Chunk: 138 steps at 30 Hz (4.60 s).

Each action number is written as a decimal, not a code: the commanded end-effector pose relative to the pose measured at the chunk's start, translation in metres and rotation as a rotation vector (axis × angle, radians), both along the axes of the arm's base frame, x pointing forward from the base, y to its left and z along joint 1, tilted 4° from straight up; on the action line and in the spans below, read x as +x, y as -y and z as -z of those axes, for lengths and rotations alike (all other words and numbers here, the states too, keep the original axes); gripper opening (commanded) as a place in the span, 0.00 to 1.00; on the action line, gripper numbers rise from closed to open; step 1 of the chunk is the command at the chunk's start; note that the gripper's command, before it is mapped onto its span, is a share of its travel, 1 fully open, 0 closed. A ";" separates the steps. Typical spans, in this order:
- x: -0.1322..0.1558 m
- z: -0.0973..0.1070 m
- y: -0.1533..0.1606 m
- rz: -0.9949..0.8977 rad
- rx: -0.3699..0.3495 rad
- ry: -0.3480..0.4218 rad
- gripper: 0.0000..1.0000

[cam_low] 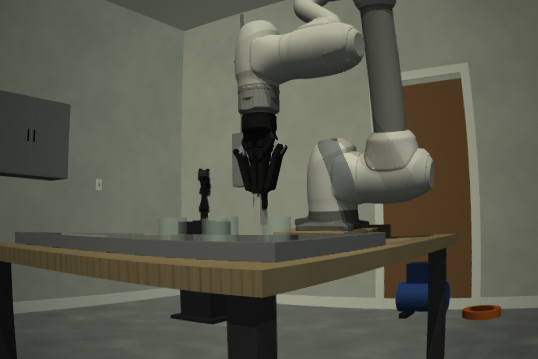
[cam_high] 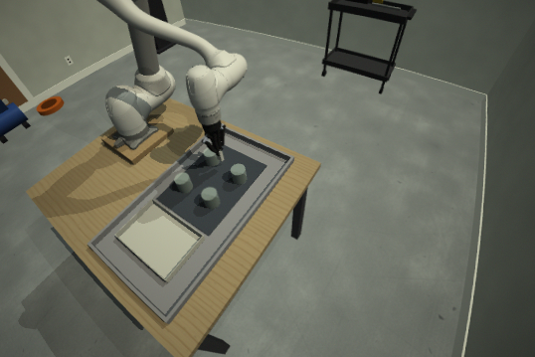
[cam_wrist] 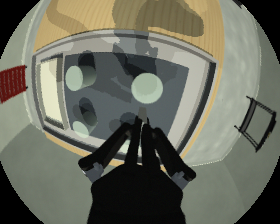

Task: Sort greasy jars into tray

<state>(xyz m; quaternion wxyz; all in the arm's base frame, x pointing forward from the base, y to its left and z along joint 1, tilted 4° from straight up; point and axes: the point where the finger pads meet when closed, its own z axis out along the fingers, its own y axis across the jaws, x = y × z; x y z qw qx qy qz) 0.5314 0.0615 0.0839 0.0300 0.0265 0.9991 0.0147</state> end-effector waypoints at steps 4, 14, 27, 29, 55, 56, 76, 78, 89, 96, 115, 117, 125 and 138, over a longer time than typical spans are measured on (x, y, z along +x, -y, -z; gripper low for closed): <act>-0.001 0.000 0.000 0.000 0.000 0.000 0.00; -0.002 0.000 0.000 0.000 0.000 0.000 0.00; -0.004 0.000 0.000 0.000 0.000 0.000 0.00; -0.004 0.000 0.000 0.000 0.000 0.000 0.00; -0.007 0.000 0.000 0.000 0.000 0.000 0.00; -0.007 0.000 0.000 0.000 0.000 0.000 0.00; -0.009 0.000 -0.001 0.000 0.000 0.000 0.00; -0.010 0.000 -0.001 0.000 0.000 0.000 0.00; -0.011 0.001 -0.001 0.000 0.000 0.000 0.00; -0.012 0.001 -0.001 0.000 0.000 0.000 0.00; -0.014 0.001 -0.001 0.000 0.000 0.000 0.00; -0.014 0.001 -0.001 0.000 0.000 0.000 0.00; -0.015 0.001 -0.001 0.000 0.000 0.000 0.00; -0.016 0.001 -0.001 0.000 0.000 0.000 0.00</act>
